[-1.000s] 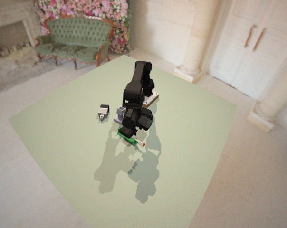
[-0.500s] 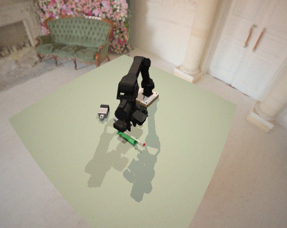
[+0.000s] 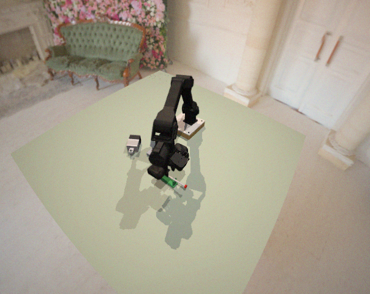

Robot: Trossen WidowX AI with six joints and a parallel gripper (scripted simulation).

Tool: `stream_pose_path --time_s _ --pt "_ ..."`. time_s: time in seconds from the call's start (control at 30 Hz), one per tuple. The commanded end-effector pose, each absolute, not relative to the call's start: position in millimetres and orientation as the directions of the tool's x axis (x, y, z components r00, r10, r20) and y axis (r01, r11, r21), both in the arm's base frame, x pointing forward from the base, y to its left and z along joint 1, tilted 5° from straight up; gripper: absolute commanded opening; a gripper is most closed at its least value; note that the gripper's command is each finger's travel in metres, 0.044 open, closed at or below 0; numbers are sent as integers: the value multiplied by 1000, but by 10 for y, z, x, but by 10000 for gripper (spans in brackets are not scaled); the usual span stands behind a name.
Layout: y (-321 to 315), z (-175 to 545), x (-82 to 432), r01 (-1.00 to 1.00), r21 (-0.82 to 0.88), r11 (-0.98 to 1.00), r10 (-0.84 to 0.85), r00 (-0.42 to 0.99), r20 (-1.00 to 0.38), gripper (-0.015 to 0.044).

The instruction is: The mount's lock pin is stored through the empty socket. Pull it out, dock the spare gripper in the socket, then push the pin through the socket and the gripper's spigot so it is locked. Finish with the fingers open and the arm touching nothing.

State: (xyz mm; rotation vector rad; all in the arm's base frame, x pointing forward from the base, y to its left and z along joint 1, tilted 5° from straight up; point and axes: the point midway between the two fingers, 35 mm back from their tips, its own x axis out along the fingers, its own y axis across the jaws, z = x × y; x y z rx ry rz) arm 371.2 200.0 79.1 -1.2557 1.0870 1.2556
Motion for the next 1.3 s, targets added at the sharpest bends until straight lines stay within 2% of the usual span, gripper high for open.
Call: stream_pose_path --time_s 0.0,1.13,1.27 --pt "1981 700 3710 -995 -51 -86 48 47 -998 180" --pt "1955 253 3718 -995 -51 -86 48 47 -998 180" --pt "1955 253 3718 -995 -51 -86 48 47 -998 75"
